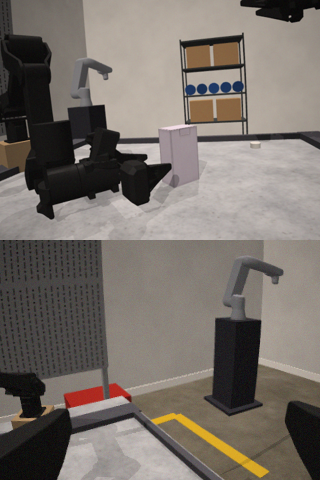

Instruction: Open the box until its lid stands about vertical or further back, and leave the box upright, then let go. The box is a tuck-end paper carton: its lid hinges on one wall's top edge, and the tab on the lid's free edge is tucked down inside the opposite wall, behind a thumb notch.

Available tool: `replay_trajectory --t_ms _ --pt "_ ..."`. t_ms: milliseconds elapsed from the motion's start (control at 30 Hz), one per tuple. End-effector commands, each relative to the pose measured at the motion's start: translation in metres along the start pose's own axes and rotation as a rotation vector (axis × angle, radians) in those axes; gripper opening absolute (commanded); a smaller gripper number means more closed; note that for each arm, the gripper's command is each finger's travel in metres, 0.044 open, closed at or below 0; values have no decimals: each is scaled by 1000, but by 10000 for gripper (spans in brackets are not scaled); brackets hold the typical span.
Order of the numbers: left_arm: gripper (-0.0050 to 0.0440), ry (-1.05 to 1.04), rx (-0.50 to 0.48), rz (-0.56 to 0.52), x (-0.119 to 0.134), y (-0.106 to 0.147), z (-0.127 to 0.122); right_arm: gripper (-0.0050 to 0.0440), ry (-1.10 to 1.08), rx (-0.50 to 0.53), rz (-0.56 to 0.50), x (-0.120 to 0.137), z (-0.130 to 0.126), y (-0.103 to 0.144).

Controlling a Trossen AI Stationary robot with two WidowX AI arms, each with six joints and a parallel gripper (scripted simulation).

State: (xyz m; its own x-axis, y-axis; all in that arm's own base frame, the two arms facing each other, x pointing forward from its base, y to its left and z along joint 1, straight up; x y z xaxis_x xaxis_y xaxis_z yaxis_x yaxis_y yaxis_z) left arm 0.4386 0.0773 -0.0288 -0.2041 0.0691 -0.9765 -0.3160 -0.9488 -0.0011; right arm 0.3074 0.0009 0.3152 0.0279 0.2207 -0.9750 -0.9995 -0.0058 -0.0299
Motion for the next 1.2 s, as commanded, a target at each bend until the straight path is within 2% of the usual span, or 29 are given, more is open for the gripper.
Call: replay_trajectory --t_ms 0,1167 --pt "440 19 -2 -4 -8 -6 -2 440 -4 1 -21 -7 1 1" --pt "440 19 -2 -6 -9 -31 -1 440 -4 1 -21 -7 1 1"
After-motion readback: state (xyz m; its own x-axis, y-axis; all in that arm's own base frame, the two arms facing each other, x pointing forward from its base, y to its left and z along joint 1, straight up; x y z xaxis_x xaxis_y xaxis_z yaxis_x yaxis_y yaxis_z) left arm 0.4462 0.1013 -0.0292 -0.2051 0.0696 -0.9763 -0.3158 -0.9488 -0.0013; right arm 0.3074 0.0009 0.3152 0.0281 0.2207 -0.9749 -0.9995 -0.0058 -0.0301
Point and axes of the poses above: on each arm, the point midway between the two fingers, 35 mm back from their tips, its own y axis back along the fingers, its own z axis across the jaws, x = y × z, the point moved 1 cm from there along y, back along the fingers, and after that the axes turned 13 degrees about -y, right-handed, at the moved point
